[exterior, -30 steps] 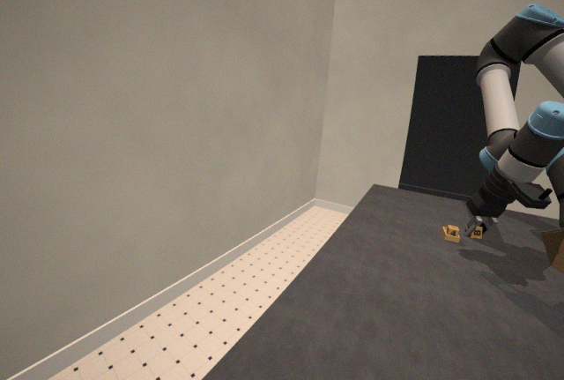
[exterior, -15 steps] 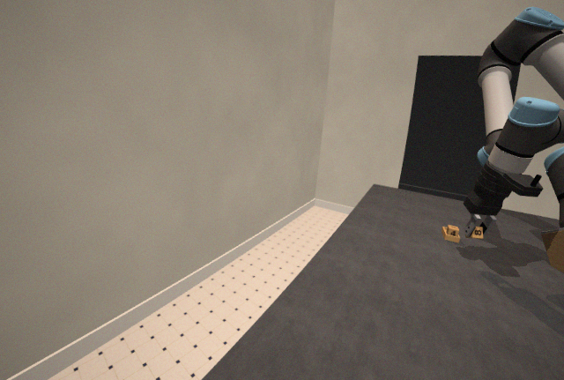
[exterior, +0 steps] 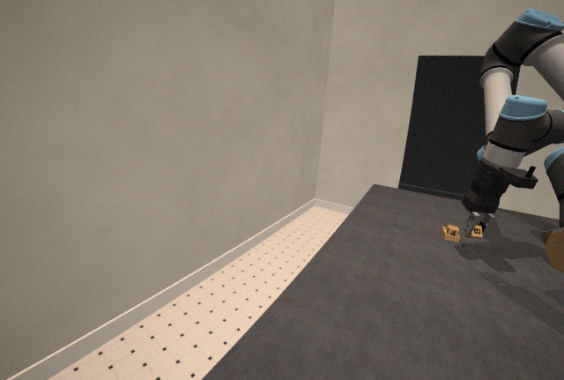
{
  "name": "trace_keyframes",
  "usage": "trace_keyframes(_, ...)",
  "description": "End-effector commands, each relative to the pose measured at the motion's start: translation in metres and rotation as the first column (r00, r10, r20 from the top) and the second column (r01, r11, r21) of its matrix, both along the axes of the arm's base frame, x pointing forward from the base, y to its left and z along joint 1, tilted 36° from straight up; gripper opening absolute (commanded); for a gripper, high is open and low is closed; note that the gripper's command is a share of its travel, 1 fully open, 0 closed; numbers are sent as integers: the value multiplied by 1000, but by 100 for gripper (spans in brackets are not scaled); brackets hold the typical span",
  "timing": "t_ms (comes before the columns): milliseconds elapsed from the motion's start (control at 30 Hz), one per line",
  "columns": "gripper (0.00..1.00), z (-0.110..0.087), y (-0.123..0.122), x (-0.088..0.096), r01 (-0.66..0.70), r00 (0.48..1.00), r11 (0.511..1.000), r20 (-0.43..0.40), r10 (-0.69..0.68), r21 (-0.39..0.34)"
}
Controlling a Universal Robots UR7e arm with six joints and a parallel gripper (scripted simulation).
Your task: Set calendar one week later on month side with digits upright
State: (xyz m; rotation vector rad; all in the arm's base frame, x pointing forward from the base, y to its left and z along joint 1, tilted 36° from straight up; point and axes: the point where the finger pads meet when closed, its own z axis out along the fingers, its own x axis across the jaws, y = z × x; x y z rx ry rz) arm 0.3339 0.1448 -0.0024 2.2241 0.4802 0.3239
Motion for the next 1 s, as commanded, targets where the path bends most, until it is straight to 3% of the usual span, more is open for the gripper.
trace_keyframes(0, 57, 0, 0, 0, -1, 1000, 1000, -6, 1, 11)
trace_keyframes(133, 57, 0, -1, 0, 2, 1000, 999, -25, -1, 41)
trace_keyframes(500, 57, 2, -2, 1, -4, 994, 976, -107, 28, 218)
trace_keyframes(967, 57, 2, -3, 1, -2, 991, 965, -130, 37, 262)
